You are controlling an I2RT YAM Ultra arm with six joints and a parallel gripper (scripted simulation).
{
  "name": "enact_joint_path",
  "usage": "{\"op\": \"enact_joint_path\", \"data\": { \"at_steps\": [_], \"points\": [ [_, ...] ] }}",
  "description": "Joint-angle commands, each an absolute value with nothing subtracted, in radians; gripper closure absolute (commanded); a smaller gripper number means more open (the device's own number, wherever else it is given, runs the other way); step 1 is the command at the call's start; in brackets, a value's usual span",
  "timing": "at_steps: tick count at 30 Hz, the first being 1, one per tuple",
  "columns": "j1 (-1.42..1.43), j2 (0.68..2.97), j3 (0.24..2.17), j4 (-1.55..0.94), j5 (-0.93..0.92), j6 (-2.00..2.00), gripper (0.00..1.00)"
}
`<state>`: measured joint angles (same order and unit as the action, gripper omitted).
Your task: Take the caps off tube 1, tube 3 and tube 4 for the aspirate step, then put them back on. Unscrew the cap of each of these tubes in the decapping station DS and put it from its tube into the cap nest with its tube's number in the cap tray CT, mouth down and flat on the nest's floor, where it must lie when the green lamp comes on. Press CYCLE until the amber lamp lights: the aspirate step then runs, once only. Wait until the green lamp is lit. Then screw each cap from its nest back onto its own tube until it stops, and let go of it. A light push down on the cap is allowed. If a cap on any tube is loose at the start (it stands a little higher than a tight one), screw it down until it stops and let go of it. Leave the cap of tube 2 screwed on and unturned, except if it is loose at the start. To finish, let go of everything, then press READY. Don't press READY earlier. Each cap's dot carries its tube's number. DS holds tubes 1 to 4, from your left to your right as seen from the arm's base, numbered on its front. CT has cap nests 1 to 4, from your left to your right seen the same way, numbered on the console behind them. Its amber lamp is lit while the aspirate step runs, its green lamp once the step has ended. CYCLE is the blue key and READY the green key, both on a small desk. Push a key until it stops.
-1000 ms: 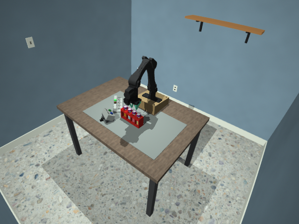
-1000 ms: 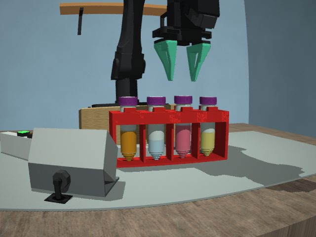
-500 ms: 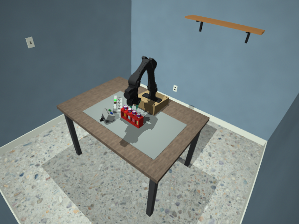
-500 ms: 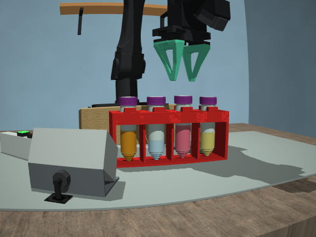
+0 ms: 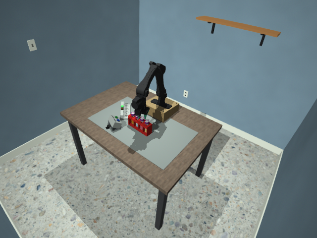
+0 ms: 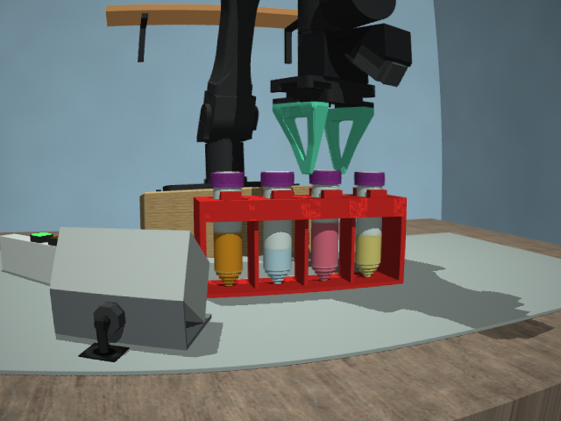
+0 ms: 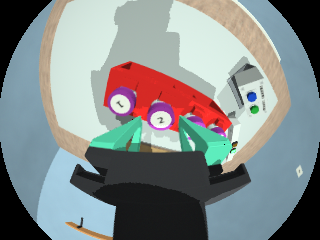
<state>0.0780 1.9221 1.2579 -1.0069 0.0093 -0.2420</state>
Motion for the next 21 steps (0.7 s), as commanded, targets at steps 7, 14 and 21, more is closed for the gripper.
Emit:
{"op": "enact_joint_path", "data": {
  "at_steps": [7, 14, 21],
  "points": [
    [0.077, 1.917, 1.258, -0.984, 0.01, -0.245, 0.51],
    [0.076, 1.92, 1.25, -0.972, 0.01, -0.245, 0.51],
    [0.076, 1.924, 1.242, -0.961, 0.01, -0.246, 0.51]
  ]
}}
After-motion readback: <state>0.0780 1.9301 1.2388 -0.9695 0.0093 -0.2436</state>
